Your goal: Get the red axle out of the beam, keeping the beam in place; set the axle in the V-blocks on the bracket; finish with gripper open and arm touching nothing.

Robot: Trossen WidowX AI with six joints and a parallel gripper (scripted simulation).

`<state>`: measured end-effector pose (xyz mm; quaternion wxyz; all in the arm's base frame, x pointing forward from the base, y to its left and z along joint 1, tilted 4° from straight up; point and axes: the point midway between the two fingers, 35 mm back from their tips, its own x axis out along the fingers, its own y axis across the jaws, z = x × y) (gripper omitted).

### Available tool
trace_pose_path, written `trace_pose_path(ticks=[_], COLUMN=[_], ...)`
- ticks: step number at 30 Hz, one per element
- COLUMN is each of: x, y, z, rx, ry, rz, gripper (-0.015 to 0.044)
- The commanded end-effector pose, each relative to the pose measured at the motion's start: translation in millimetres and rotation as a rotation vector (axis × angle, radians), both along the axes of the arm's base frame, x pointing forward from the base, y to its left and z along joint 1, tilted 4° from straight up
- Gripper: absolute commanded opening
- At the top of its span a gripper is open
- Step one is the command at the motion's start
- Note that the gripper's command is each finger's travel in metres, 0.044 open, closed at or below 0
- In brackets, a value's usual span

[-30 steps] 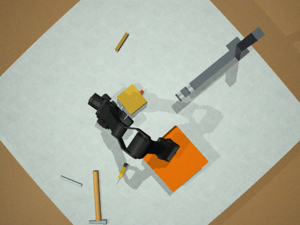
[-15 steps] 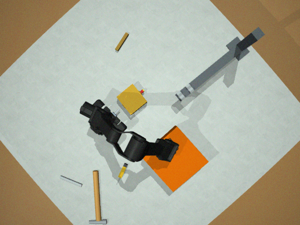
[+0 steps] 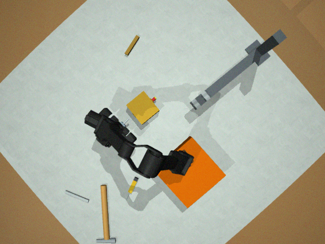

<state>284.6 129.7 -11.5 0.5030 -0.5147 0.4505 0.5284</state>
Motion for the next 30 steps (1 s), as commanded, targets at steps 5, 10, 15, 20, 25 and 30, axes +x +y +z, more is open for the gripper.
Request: trace_pose_path(ticks=[5,10,15,20,25,30], x=[3,1,0,-2,-6,-9], y=[0,-1,-1,-2,-3,-6], z=[16,24,32,39,46,46], rx=[0.001,0.001,0.001,0.001,0.001,0.000], ry=[-0.013,-0.013,-0.013,-0.013,-0.013,-0.013], rz=[-0.005,-0.005,-0.005,-0.005,-0.005,-0.005], gripper=[0.0000,0.0000,0.0000,0.0000,0.0000,0.0000])
